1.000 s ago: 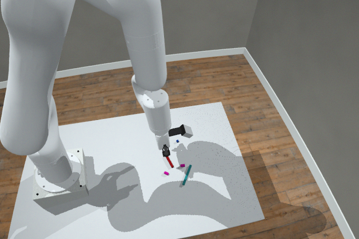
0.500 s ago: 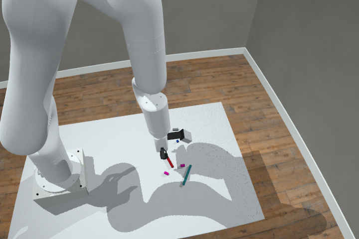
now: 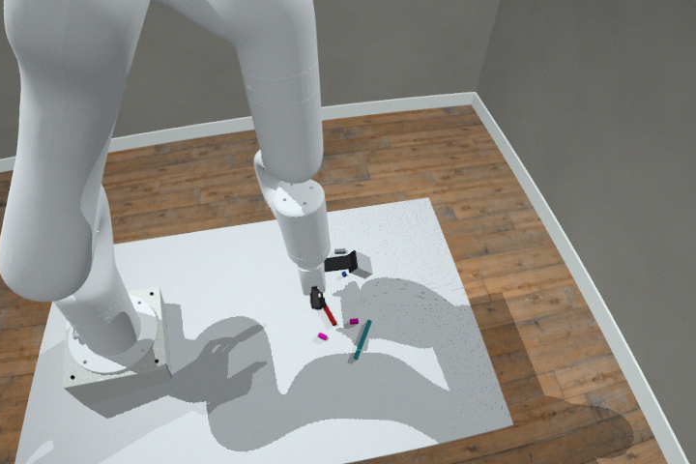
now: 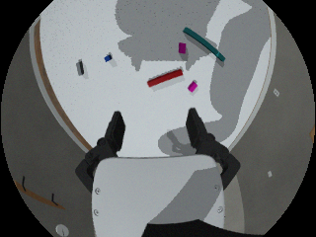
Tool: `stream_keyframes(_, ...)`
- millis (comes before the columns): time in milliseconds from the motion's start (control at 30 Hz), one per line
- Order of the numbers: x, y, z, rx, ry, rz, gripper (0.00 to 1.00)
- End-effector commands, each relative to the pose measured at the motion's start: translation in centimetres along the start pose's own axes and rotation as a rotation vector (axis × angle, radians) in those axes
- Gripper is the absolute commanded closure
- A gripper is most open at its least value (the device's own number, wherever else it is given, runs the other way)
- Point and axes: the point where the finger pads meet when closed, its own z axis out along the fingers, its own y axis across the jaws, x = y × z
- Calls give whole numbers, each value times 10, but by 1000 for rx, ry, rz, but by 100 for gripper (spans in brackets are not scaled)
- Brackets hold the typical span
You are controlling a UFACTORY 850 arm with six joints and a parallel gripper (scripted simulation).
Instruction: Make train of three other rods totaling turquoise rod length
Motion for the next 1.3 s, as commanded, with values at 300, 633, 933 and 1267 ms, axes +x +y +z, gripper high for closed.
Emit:
stream_keyframes(300, 1, 0, 0, 4, 0, 0, 0)
stream_keyframes(633, -4, 8, 4, 5, -4, 108, 0)
stream_keyframes(933, -4, 8, 4, 5, -4, 108, 0)
stream_keyframes(1267, -9, 15, 8, 6, -7, 211, 0)
